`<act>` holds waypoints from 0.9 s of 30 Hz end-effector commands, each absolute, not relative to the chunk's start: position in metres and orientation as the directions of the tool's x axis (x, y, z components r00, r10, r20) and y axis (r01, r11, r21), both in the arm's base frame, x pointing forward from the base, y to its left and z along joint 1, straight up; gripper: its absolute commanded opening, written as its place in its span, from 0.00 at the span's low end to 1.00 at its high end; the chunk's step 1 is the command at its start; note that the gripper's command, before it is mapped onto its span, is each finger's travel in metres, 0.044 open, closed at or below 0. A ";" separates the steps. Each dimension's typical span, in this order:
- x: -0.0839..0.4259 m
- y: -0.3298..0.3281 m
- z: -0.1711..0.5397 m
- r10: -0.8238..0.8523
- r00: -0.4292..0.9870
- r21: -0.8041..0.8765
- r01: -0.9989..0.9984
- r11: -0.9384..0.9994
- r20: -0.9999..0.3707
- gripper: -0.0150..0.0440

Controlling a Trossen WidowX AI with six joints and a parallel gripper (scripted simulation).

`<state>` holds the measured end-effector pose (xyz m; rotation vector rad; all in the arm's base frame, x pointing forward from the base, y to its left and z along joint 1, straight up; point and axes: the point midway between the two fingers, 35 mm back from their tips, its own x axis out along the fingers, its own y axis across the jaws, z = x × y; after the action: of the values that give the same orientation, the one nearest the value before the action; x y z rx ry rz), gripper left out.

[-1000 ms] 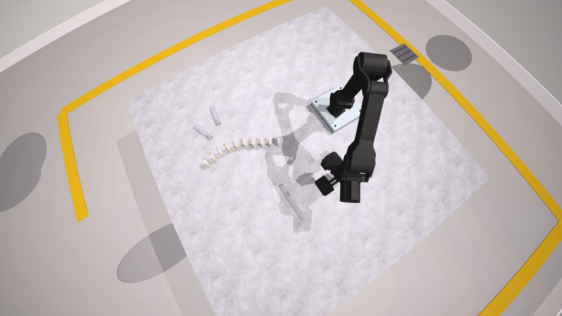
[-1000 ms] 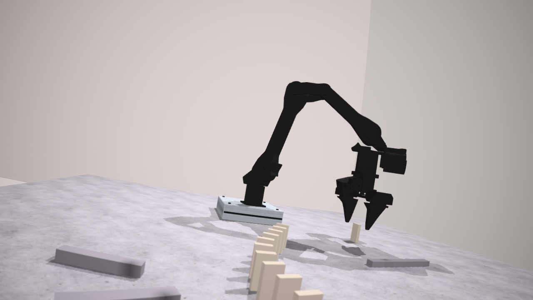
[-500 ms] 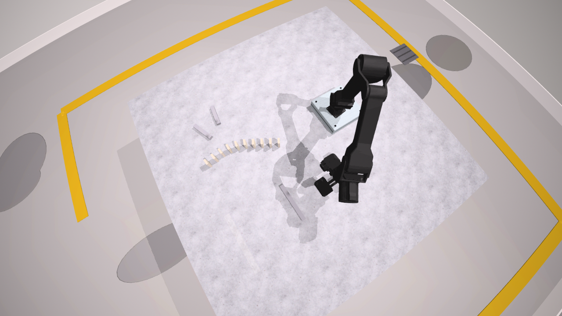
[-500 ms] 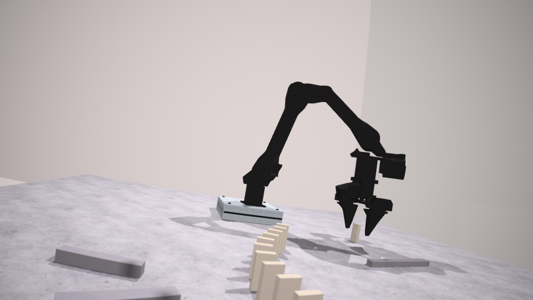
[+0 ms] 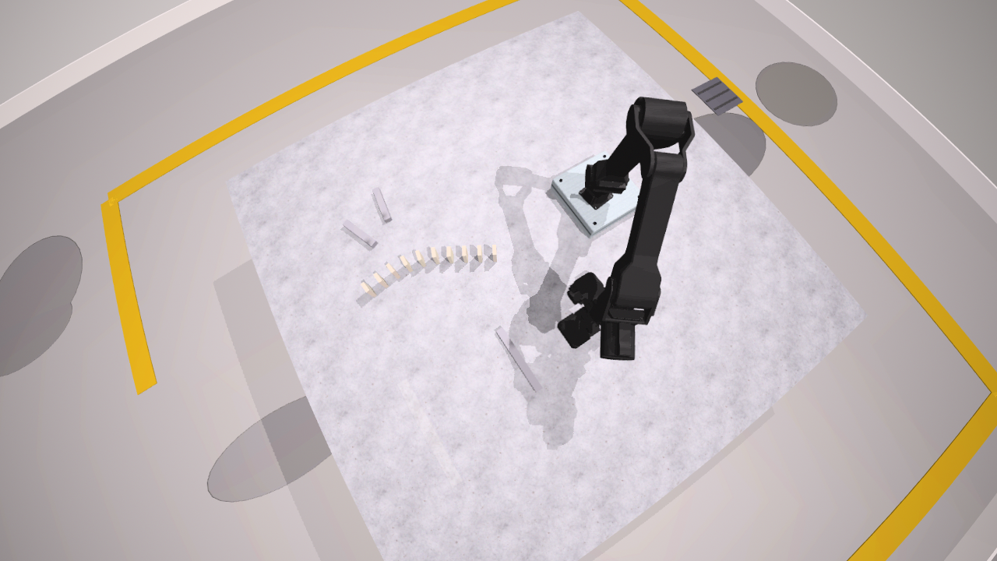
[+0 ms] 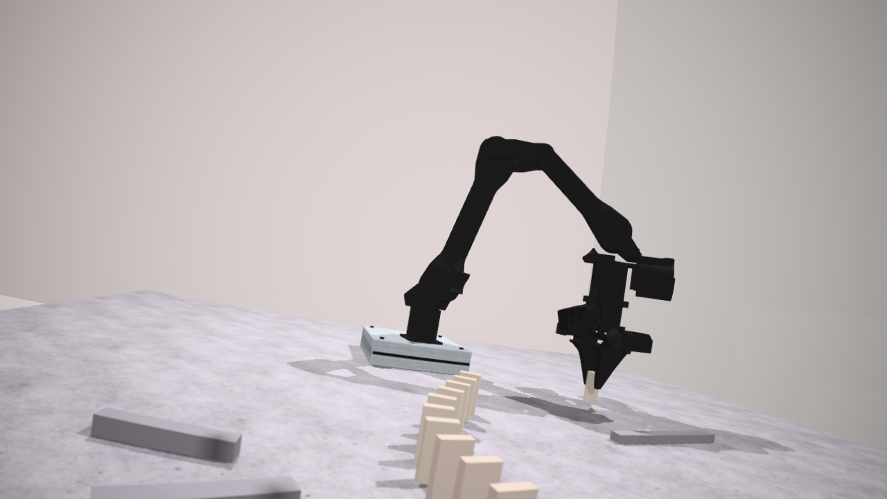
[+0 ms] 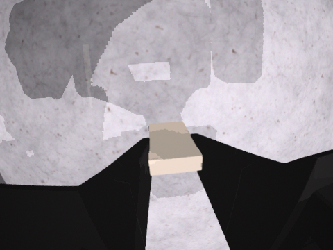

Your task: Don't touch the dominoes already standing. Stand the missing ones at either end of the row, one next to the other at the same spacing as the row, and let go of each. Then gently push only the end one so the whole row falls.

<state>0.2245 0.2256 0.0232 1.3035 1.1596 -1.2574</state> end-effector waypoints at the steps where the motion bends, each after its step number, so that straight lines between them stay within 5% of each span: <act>1: 0.224 0.225 0.022 0.017 0.017 0.015 0.995 -0.102 -1.000 0.44; 21: 0.224 0.221 0.159 0.017 0.021 0.019 0.996 -0.090 -1.000 0.44; 27: 0.255 0.156 0.160 0.018 0.020 0.023 0.985 0.171 -1.000 0.44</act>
<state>0.2423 0.1918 0.1580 1.1854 1.2364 -1.1395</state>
